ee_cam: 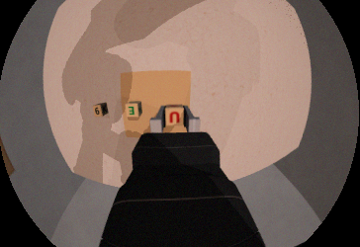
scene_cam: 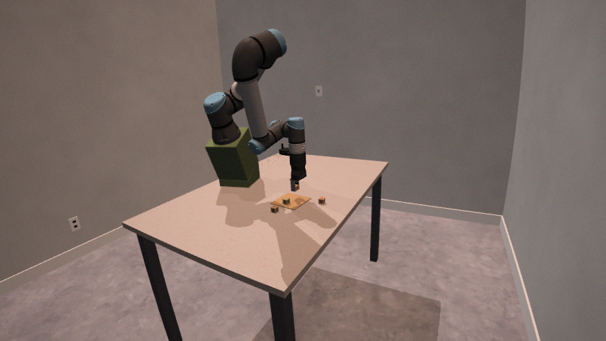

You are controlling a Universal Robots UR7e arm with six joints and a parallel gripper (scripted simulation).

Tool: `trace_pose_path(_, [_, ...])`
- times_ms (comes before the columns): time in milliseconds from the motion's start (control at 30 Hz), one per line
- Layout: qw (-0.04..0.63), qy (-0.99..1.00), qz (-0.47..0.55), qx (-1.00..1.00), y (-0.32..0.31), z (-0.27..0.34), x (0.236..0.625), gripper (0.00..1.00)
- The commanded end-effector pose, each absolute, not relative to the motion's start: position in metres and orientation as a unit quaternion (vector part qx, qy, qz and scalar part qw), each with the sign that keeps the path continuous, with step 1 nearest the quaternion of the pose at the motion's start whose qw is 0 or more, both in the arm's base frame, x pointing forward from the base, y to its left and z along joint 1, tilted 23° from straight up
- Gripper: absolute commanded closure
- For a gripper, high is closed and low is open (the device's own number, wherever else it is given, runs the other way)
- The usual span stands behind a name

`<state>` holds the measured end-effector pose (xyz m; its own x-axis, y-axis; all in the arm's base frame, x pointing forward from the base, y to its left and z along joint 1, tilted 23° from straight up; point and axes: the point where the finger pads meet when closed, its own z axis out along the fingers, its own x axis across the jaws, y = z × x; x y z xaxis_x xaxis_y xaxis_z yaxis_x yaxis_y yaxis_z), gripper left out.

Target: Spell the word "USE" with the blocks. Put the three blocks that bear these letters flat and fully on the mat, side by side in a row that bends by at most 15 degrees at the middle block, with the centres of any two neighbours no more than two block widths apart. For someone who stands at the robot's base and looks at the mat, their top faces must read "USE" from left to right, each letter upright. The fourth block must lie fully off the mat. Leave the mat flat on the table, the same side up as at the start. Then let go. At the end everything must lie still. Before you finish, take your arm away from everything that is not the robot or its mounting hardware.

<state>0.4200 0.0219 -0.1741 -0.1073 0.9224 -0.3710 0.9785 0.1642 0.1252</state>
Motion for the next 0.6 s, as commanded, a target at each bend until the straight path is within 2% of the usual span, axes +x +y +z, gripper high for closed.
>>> trace_pose_path(0, [0.185,0.74,-0.075,0.642,0.015,-0.195,0.424,0.51])
trace_pose_path(567, [0.185,0.74,-0.075,0.642,0.011,-0.205,0.426,0.51])
